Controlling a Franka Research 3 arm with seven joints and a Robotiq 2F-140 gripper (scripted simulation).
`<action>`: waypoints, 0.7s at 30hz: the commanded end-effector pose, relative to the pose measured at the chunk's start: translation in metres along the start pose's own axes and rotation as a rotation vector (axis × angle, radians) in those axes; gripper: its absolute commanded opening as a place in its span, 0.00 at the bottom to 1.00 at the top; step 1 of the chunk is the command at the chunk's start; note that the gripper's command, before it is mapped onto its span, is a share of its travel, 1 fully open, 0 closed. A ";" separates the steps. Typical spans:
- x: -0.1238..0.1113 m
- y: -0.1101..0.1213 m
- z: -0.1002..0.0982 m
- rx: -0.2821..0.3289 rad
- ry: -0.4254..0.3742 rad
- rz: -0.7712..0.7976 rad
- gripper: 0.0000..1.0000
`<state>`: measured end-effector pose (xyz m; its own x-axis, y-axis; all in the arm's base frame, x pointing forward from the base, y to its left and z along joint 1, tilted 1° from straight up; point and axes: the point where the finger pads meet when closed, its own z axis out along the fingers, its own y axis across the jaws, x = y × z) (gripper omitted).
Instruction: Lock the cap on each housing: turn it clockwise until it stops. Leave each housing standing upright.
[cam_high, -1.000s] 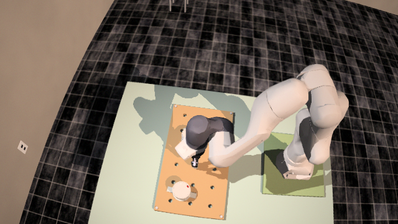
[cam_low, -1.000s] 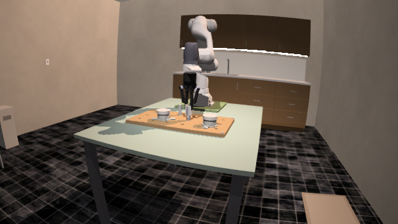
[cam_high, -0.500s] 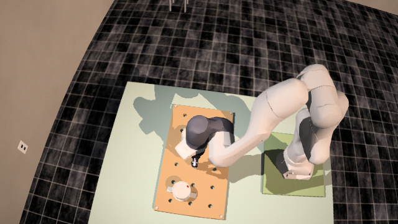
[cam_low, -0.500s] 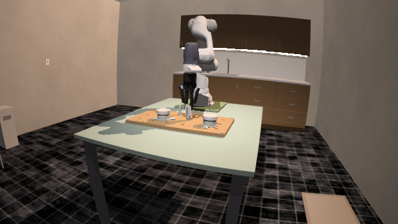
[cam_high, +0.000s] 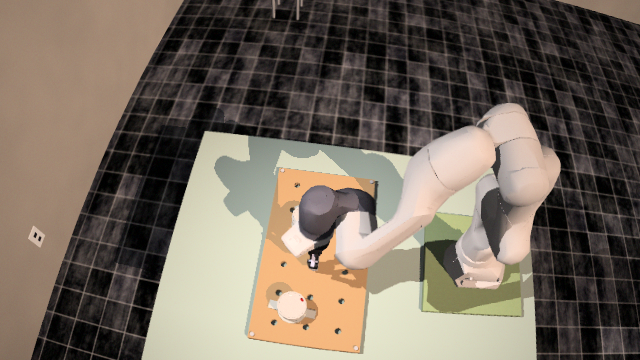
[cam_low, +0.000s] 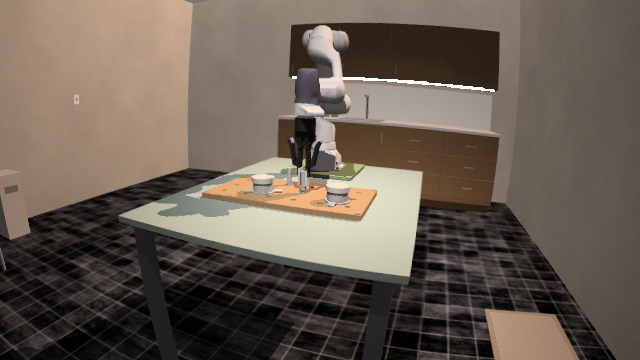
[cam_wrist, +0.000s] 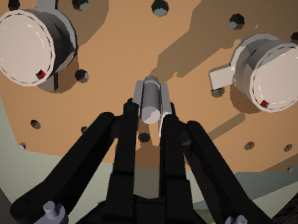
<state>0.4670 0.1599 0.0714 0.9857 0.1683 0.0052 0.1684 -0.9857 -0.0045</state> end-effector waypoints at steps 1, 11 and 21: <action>0.001 -0.002 0.000 0.003 0.005 -0.003 0.10; 0.001 -0.002 0.001 0.003 0.005 -0.003 0.10; 0.001 -0.002 0.002 0.003 0.005 -0.003 0.10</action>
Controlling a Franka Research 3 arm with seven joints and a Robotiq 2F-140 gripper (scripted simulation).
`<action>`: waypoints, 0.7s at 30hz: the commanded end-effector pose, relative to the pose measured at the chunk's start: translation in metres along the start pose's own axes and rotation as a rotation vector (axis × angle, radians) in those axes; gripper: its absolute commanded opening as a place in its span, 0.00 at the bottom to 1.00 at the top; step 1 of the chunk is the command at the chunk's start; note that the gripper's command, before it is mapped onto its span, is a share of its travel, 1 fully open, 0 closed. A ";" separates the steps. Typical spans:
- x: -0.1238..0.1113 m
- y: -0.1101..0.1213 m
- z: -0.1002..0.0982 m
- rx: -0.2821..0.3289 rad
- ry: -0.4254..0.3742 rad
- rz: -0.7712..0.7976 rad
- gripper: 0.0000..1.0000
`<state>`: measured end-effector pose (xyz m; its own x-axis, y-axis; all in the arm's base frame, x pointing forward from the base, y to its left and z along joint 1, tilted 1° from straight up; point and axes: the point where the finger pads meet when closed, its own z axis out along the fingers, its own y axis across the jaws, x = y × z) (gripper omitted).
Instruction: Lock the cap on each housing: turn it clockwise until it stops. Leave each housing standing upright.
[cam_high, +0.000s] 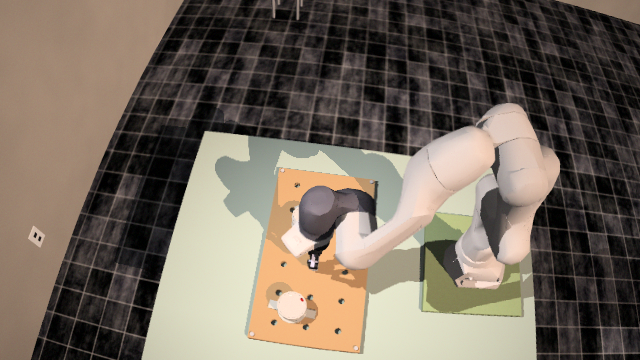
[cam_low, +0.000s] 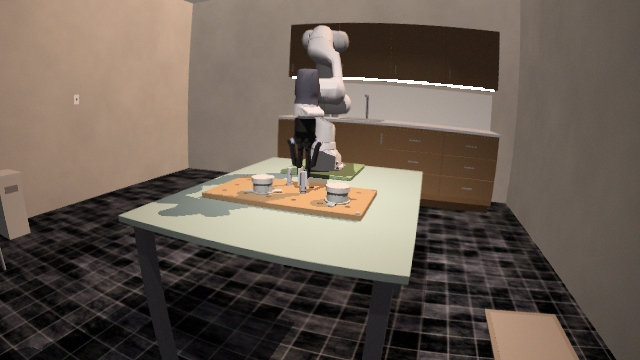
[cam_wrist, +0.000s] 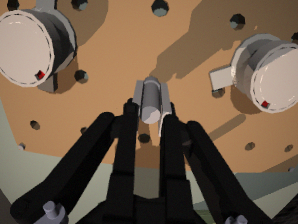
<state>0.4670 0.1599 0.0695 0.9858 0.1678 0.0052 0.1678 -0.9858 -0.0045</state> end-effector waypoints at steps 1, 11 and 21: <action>0.001 -0.002 0.000 0.003 0.005 -0.004 0.10; 0.001 -0.002 0.002 0.003 0.005 -0.004 0.10; 0.001 -0.002 0.003 0.003 0.005 -0.004 0.10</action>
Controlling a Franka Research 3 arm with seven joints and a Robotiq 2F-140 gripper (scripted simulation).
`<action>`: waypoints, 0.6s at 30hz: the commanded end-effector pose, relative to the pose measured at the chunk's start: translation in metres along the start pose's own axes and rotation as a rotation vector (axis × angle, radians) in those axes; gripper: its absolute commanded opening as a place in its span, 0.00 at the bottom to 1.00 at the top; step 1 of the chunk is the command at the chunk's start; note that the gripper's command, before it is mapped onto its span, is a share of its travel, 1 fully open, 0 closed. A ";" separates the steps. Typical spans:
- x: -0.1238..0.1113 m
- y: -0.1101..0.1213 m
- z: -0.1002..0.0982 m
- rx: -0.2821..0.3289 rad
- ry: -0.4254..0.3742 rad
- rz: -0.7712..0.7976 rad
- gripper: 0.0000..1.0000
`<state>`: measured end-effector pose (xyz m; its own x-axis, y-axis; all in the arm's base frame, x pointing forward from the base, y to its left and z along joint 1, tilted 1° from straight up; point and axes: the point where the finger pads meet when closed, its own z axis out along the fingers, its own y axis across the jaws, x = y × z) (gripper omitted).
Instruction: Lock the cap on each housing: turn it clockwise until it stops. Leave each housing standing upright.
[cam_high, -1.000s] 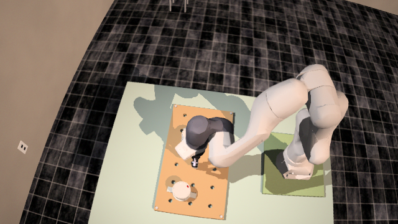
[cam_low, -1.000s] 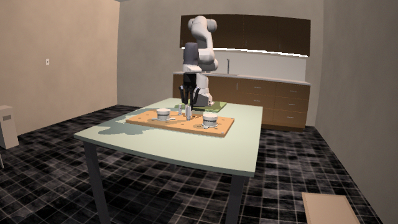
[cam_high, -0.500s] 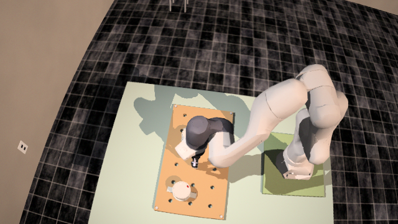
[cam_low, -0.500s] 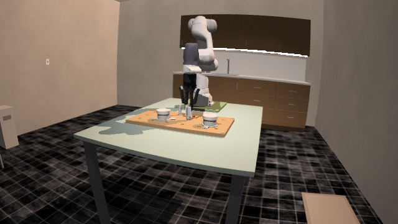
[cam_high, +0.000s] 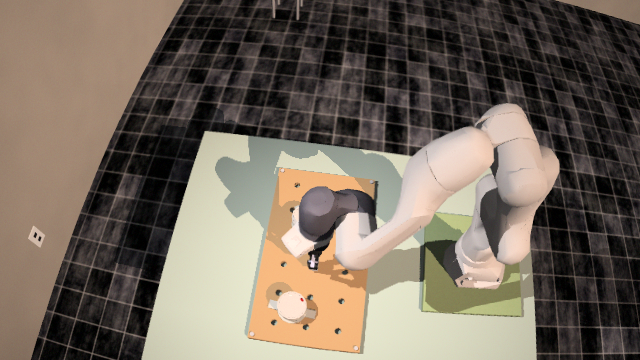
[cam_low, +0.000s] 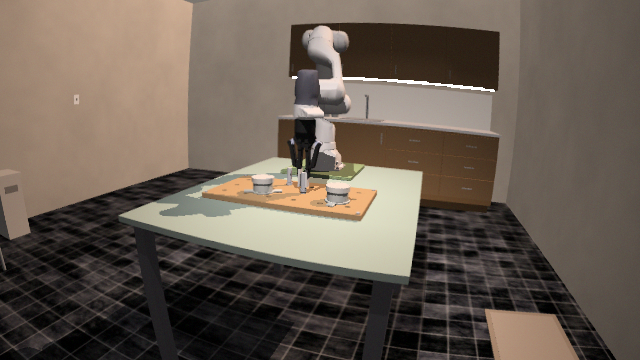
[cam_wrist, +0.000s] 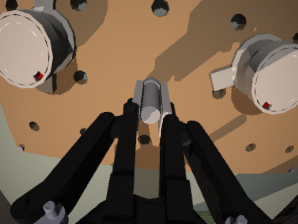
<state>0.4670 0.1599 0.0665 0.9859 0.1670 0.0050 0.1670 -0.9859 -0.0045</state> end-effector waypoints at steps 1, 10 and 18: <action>0.001 -0.002 0.000 0.003 0.005 -0.005 0.10; 0.001 -0.002 0.002 0.003 0.005 -0.005 0.10; 0.001 -0.002 0.003 0.003 0.005 -0.005 0.10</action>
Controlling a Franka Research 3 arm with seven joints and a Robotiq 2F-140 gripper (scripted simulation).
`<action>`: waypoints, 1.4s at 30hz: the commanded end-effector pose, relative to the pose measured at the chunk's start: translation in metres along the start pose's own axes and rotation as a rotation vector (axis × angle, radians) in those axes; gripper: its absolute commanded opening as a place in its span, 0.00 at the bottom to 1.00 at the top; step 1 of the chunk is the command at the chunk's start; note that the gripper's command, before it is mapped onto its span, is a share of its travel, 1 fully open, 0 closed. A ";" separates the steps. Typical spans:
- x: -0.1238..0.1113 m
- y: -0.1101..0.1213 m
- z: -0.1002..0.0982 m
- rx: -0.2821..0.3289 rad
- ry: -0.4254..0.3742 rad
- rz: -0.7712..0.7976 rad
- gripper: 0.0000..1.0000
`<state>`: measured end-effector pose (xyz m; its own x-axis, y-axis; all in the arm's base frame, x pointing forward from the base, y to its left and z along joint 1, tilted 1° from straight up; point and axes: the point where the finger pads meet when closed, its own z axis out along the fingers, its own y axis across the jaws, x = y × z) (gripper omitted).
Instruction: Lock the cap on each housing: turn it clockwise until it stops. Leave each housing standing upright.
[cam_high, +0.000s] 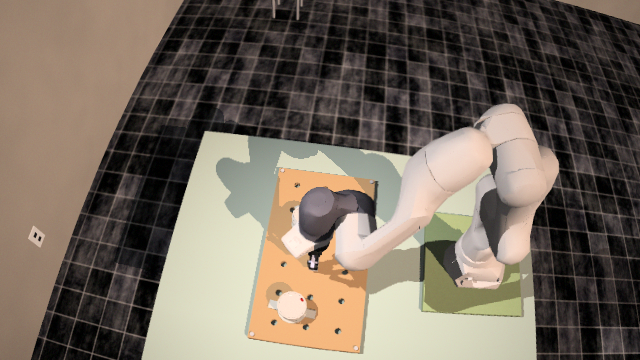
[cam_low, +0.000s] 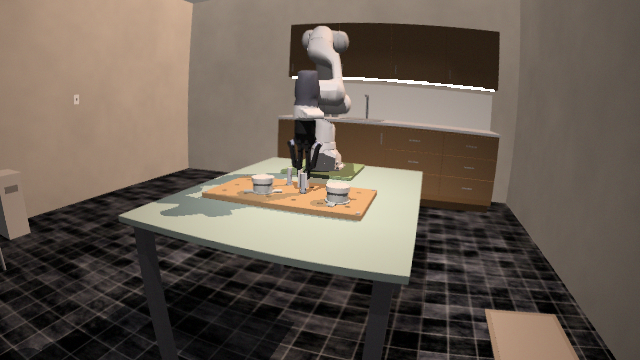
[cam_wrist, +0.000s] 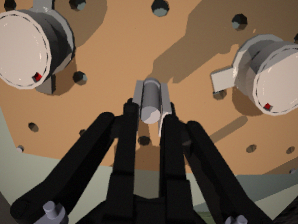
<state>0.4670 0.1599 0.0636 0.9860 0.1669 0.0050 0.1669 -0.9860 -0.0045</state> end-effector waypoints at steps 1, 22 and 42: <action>0.001 -0.002 0.000 0.003 0.005 -0.005 0.10; 0.001 -0.002 0.003 0.003 0.005 -0.005 0.10; 0.001 -0.002 0.005 0.003 0.005 -0.005 0.10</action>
<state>0.4671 0.1600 0.0588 0.9859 0.1671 0.0050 0.1671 -0.9859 -0.0045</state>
